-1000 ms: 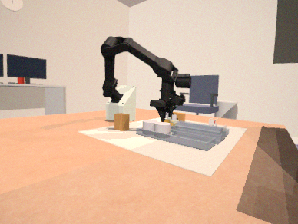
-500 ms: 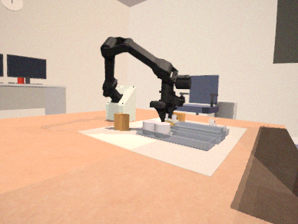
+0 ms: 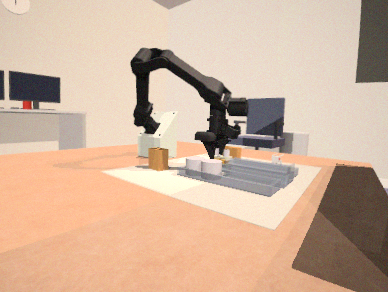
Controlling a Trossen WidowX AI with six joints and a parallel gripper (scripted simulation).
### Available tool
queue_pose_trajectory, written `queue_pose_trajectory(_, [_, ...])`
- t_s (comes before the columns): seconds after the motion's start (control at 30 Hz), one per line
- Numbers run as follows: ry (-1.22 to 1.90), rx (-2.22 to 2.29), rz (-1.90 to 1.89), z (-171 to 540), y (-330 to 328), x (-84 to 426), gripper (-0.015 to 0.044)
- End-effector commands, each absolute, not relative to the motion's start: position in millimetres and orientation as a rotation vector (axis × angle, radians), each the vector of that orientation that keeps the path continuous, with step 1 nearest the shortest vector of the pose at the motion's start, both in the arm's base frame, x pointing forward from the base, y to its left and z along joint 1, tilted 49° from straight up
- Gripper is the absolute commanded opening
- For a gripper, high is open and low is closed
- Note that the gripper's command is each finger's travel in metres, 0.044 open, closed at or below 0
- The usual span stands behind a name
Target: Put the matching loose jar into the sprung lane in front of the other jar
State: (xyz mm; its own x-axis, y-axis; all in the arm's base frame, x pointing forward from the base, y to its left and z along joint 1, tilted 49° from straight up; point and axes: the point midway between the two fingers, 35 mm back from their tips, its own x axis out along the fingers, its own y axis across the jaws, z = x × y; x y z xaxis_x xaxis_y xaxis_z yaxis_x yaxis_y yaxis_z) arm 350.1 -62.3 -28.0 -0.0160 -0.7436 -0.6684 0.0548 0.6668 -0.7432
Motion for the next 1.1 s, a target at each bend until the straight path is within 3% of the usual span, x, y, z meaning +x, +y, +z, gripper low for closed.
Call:
queue_pose_trajectory(0.0, [1.451, -0.611, -0.706, -27.2, -63.5, 350.9, 0.0])
queue_pose_trajectory(1.07, [1.451, -0.611, -0.706, -27.5, -63.2, 345.6, 0.0])
